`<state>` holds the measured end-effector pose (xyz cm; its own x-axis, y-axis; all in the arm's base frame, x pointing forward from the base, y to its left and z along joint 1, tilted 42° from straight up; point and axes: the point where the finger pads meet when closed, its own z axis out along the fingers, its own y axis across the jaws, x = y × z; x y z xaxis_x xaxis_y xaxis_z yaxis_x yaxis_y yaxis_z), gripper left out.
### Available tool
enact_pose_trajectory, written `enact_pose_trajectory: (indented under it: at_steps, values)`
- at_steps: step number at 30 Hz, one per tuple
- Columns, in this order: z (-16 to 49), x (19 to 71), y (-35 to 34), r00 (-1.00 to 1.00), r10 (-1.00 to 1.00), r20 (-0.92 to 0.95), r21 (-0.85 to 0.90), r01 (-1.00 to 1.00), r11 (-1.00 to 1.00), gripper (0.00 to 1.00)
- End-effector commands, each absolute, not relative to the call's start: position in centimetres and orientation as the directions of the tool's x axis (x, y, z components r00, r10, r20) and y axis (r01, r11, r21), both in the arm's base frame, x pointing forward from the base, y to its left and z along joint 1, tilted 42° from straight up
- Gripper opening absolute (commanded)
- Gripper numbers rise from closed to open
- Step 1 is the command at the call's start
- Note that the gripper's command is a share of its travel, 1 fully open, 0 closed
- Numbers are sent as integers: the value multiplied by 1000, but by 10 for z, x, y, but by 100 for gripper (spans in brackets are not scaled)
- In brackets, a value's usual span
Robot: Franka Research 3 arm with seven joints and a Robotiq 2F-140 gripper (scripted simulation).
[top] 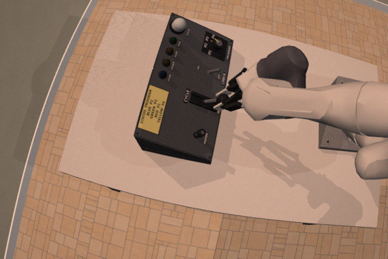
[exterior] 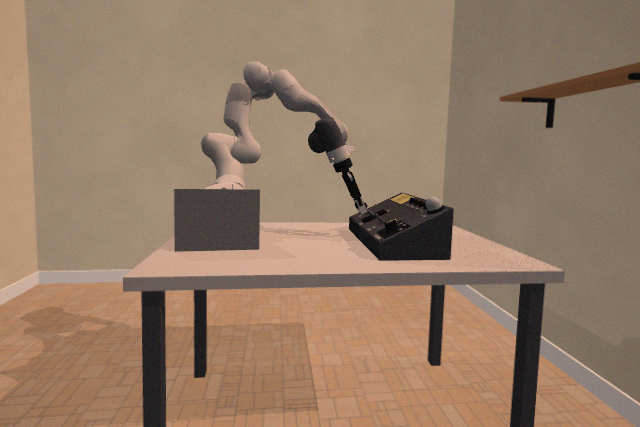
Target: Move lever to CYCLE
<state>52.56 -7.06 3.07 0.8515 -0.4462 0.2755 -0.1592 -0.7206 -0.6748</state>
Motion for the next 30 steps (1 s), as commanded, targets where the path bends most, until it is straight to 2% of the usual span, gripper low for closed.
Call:
enact_pose_trajectory:
  at_steps: [1, 30]
  values:
    - [34, 530, -75, 850, -447, 280, -673, -159, -723, 0]
    - [46, 552, -92, 850, -447, 280, -673, -159, -723, 0]
